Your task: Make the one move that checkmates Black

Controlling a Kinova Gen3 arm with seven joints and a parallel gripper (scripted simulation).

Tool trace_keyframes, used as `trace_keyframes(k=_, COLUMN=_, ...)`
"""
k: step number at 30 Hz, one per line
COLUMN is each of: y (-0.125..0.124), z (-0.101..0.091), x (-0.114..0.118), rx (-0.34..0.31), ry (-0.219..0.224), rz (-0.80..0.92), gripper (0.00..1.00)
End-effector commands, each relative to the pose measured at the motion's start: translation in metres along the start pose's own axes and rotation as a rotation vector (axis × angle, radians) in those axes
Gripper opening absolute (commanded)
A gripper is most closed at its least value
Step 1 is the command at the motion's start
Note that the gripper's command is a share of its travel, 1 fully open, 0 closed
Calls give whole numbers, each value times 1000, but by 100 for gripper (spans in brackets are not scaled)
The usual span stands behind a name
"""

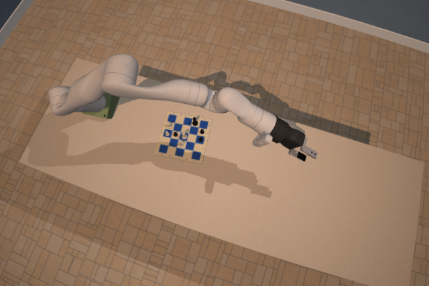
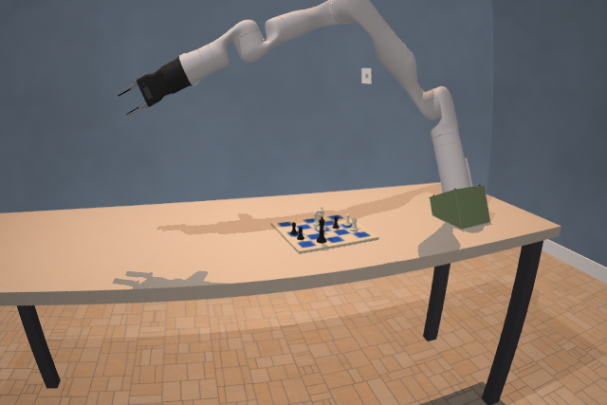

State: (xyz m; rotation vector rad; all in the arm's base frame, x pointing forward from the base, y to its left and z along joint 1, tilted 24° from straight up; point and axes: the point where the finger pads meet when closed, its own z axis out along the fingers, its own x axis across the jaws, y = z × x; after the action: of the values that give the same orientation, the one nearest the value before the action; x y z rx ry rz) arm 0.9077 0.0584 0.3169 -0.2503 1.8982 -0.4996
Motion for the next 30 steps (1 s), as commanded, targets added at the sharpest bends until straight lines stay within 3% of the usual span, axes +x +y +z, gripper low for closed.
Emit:
trace_keyframes(k=1, y=0, z=-1, x=-2, rx=0, ry=-3, rz=1, gripper=100)
trace_keyframes(k=22, y=-1, z=-1, x=-2, rx=1, ry=-2, rz=4, gripper=100)
trace_keyframes(k=30, y=-12, z=-3, x=7, rx=17, ry=19, rz=49, gripper=100)
